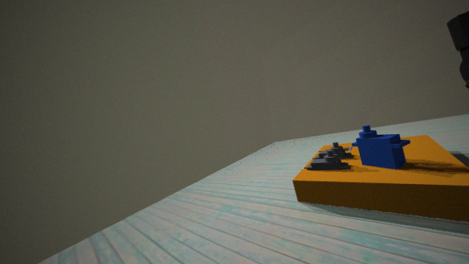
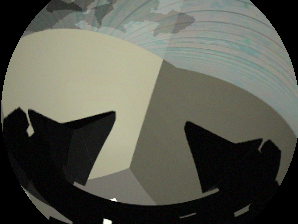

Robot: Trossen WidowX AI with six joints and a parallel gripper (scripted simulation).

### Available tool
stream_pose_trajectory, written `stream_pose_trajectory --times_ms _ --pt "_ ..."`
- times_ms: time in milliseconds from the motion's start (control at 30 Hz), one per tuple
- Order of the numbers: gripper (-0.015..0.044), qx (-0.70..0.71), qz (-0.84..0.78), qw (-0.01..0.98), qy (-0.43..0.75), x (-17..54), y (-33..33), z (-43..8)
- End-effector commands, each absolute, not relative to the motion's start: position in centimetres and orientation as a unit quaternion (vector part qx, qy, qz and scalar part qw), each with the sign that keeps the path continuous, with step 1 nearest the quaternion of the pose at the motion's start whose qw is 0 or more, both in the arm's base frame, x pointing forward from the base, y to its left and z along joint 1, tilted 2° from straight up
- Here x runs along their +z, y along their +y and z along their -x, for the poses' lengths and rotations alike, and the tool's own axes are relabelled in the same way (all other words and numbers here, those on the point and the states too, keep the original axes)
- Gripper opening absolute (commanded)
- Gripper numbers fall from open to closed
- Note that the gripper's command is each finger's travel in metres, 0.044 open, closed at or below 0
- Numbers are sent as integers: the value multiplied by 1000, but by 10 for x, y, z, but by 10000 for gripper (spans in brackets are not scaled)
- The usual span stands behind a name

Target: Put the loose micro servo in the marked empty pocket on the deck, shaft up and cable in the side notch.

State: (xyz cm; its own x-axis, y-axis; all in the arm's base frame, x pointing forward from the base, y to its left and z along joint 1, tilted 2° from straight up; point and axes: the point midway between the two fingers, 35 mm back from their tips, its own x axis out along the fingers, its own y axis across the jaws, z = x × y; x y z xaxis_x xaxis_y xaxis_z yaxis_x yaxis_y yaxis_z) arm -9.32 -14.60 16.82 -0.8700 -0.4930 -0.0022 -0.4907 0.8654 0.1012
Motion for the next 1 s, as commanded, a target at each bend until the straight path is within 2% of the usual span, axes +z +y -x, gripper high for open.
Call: stream_pose_trajectory --times_ms 0,33,667,967 --pt "426 -51 -256 12 -965 168 -146 93" --pt "440 -56 -257 14 -965 169 -147 93" --pt "440 -312 -353 108 -875 180 -175 61" --pt "440 -388 -377 147 -828 182 -183 49"
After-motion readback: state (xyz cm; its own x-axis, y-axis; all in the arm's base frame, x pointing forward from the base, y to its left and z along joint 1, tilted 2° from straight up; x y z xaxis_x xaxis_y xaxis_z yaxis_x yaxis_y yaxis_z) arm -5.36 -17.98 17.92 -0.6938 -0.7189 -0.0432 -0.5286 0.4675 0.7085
